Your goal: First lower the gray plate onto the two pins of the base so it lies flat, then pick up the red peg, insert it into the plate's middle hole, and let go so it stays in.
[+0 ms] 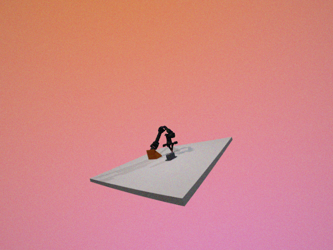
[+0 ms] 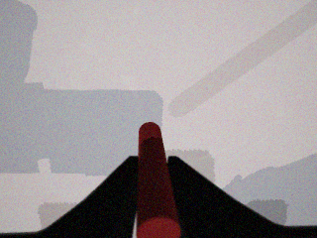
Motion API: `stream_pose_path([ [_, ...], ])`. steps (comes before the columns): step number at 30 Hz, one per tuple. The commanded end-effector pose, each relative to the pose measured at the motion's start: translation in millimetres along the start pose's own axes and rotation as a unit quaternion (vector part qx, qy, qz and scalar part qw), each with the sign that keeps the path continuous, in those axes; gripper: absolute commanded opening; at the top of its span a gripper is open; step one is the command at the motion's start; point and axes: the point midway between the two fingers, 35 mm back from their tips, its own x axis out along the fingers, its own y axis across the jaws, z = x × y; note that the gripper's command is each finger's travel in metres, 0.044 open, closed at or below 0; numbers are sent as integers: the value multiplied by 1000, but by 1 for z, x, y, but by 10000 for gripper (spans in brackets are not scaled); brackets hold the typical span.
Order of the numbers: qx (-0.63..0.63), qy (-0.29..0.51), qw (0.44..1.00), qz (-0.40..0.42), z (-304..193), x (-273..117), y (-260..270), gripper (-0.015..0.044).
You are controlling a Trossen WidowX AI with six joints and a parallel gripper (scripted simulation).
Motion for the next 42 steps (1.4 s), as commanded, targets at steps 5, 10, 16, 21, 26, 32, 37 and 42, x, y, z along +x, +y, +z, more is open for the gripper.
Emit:
stream_pose_path([
  [5,-3,-5,1000,0,3,-22,3,0],
  [10,-3,-6,1000,0,5,-37,5,0],
  [16,-2,-6,1000,-1,6,-56,6,0],
  [21,-2,-5,1000,-1,5,-72,6,0],
  [26,-1,-6,1000,2,13,-66,10,0],
  [32,-1,-7,1000,1,29,-68,16,0],
  [37,-2,-7,1000,1,43,-70,21,0],
  [42,-2,-8,1000,1,58,-72,24,0],
])
